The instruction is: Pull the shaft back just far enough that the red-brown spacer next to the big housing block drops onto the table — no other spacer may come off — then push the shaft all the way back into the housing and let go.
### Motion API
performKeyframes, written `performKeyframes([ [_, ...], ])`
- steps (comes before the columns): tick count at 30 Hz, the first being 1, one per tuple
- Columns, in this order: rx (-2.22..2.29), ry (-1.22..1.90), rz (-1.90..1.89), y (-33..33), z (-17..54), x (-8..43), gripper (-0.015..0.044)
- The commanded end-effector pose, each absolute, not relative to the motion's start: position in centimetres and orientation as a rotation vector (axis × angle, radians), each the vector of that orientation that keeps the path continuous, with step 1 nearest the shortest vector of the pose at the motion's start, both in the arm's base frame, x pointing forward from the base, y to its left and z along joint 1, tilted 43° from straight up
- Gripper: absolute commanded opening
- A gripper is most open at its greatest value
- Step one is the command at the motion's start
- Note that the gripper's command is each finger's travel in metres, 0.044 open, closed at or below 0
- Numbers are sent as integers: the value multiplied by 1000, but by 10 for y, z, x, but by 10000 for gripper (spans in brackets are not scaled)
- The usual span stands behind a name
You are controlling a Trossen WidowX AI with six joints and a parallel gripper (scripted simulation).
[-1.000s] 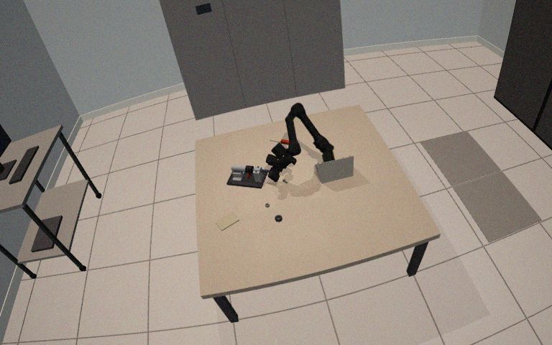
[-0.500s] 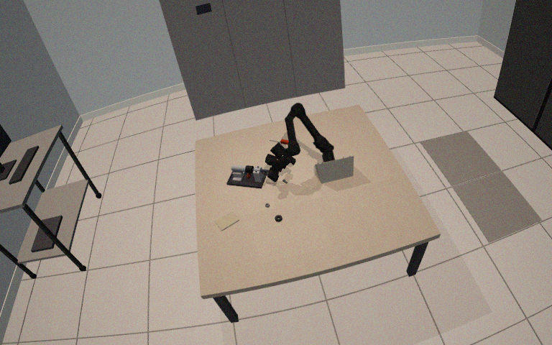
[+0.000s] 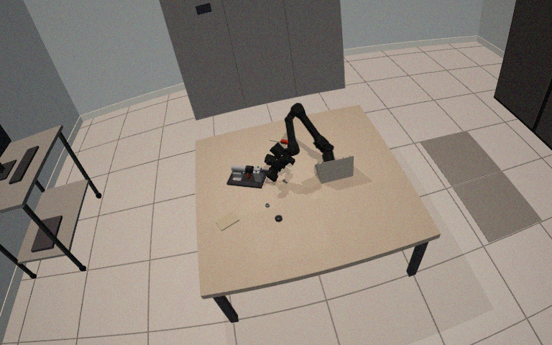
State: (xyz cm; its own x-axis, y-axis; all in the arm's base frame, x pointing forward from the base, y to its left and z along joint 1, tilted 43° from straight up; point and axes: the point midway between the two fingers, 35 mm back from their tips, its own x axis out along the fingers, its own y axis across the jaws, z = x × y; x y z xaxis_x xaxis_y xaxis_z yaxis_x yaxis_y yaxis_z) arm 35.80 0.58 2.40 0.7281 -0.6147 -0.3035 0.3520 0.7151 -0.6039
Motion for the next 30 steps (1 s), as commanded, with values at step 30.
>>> performKeyframes([
  [30,-547,516,-562,4,28,369,0],
])
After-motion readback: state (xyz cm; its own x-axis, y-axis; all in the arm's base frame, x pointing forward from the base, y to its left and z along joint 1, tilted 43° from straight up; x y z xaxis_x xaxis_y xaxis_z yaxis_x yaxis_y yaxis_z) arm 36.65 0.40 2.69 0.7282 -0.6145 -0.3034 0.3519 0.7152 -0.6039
